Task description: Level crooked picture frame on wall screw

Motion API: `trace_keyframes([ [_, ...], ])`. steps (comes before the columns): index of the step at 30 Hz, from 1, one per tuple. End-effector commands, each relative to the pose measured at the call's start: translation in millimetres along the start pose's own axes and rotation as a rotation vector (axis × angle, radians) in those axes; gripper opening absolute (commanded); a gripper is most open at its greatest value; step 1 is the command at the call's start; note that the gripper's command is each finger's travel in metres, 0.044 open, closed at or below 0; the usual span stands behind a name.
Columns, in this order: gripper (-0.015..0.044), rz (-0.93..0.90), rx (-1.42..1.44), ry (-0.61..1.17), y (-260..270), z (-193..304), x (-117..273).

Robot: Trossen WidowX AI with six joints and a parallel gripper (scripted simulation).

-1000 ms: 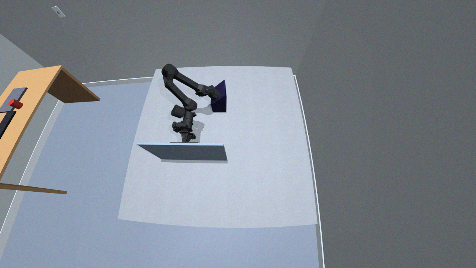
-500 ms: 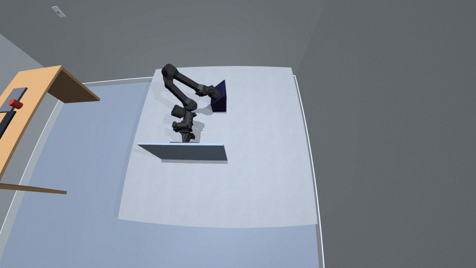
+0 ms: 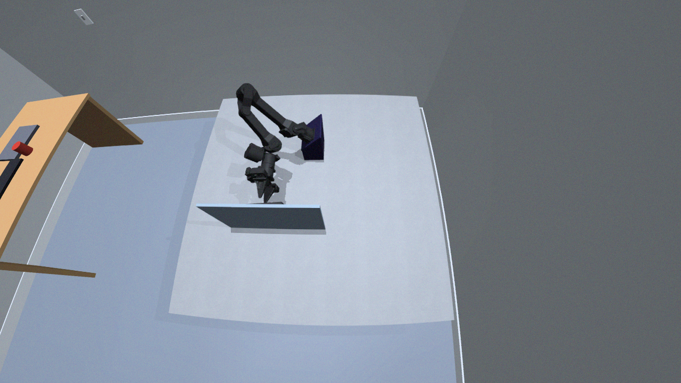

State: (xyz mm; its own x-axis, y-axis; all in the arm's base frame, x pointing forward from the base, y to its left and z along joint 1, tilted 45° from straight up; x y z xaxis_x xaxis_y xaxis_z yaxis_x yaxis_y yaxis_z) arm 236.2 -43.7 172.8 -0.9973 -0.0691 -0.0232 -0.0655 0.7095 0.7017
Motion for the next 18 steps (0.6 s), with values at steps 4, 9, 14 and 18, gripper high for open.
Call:
trace_keyframes([
  [4, 0.026, 0.0, -0.172, 0.006, -5.0, 4.8, 59.2],
  [9, 0.026, -0.001, -0.207, 0.007, -6.9, 8.6, 70.0],
  [14, 0.026, -0.003, -0.177, 0.009, -3.5, -3.1, 71.9],
  [18, 0.026, -0.008, -0.173, 0.017, 1.6, -14.7, 88.8],
])
Point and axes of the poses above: the point midway between the two fingers, 35 mm back from their tips, its own x axis back along the fingers, its own y axis across the jaws, z = x × y, the point moved 10 cm from there along x, back along the fingers, and after that the axes turned 5 degrees about x, right-handed, at the moved point
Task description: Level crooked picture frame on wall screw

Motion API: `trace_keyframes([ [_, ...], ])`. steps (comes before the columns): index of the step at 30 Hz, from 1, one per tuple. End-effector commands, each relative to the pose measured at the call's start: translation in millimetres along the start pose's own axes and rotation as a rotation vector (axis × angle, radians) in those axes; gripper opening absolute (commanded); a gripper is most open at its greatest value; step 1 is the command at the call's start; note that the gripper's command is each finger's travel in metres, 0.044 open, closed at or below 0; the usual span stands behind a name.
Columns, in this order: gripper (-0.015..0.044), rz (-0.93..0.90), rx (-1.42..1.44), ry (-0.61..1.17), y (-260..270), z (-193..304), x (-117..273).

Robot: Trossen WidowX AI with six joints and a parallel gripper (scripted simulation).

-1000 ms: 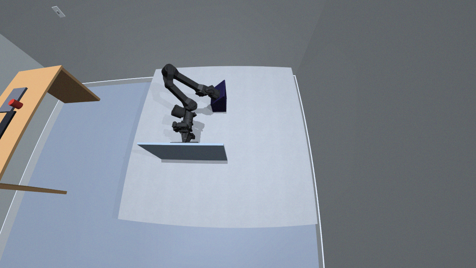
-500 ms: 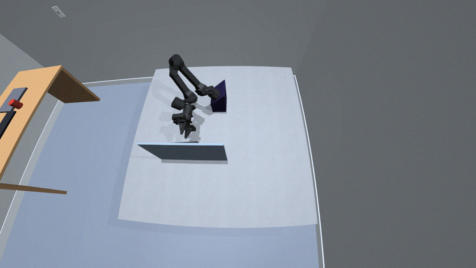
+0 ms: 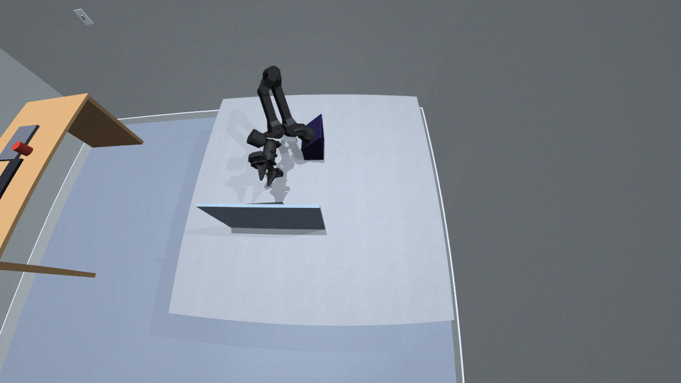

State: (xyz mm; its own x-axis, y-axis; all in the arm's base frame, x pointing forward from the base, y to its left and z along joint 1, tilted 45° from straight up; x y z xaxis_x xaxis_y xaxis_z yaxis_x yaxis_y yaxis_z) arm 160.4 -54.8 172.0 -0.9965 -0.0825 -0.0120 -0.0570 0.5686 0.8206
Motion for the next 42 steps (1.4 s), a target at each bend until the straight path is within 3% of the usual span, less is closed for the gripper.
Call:
trace_keyframes([
  [1, 0.026, -0.009, 0.013, 0.003, 8.7, -10.4, 17.2],
  [14, 0.026, -0.02, 0.021, 0.031, 34.8, -0.5, 74.5],
  [42, 0.026, -0.043, 0.069, 0.031, 32.1, -0.1, 75.1],
])
Point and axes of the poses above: the point midway between the two fingers, 35 mm back from their tips, its own x axis back along the fingers, its own y axis across the jaws, z = x × y, the point moved 10 cm from there along x, back along the fingers, and after that the axes turned 5 degrees about x, right-handed, at the moved point
